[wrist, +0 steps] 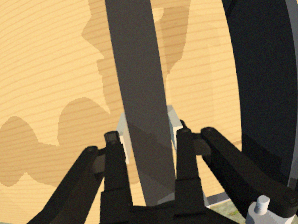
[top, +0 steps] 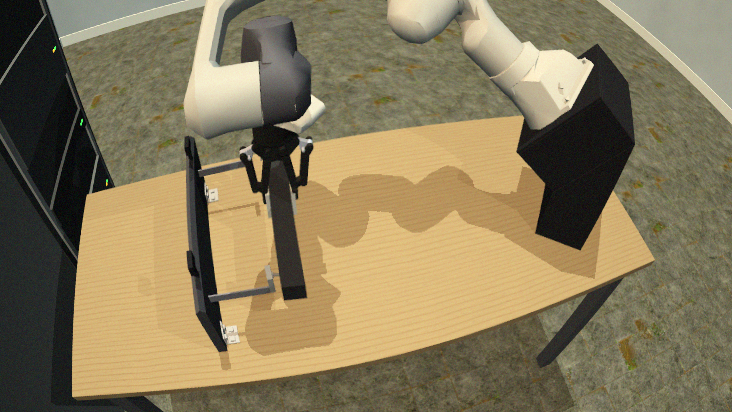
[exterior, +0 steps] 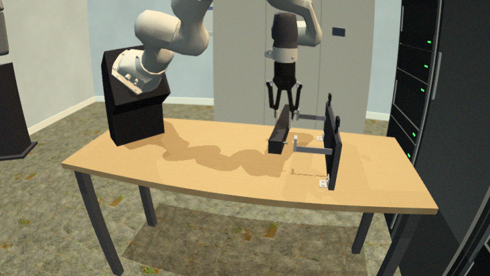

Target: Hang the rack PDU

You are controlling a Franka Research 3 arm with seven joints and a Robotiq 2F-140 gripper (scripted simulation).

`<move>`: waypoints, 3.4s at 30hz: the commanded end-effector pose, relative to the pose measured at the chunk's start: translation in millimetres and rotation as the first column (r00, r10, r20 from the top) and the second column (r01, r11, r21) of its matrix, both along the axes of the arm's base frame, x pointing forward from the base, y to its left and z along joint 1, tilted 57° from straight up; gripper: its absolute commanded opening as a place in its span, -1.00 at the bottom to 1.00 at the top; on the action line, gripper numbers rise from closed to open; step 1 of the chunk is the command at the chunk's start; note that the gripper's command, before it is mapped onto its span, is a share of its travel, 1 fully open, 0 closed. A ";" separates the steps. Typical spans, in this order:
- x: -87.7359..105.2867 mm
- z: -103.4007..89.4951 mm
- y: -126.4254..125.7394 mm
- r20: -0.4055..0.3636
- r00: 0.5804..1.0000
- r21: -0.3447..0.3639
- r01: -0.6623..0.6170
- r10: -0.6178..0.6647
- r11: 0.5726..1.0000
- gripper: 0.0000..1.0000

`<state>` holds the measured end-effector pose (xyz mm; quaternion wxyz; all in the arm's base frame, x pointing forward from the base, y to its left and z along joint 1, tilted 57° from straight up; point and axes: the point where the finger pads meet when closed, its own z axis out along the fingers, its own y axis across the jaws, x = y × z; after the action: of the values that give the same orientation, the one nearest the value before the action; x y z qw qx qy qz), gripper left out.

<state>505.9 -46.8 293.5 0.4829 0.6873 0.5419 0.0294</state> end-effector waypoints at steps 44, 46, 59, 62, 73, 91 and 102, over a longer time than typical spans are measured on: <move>1.3 2.7 4.4 -0.060 0.998 -0.046 -0.024 0.022 0.999 -1.00; 1.3 2.7 4.4 -0.060 0.998 -0.046 -0.024 0.022 0.999 -1.00; 1.4 2.7 4.6 -0.060 0.998 -0.046 -0.024 0.022 0.999 -1.00; 1.4 2.7 4.6 -0.060 0.998 -0.046 -0.024 0.022 0.999 -1.00; 1.4 2.7 4.6 -0.060 0.998 -0.046 -0.024 0.022 0.999 -1.00; 5.4 6.1 5.1 -0.059 0.998 -0.044 -0.024 0.021 0.999 -1.00; 11.4 11.1 5.9 -0.059 0.998 -0.044 -0.024 0.021 0.999 -1.00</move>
<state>513.3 -44.2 300.8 0.4806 0.6748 0.5601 0.0027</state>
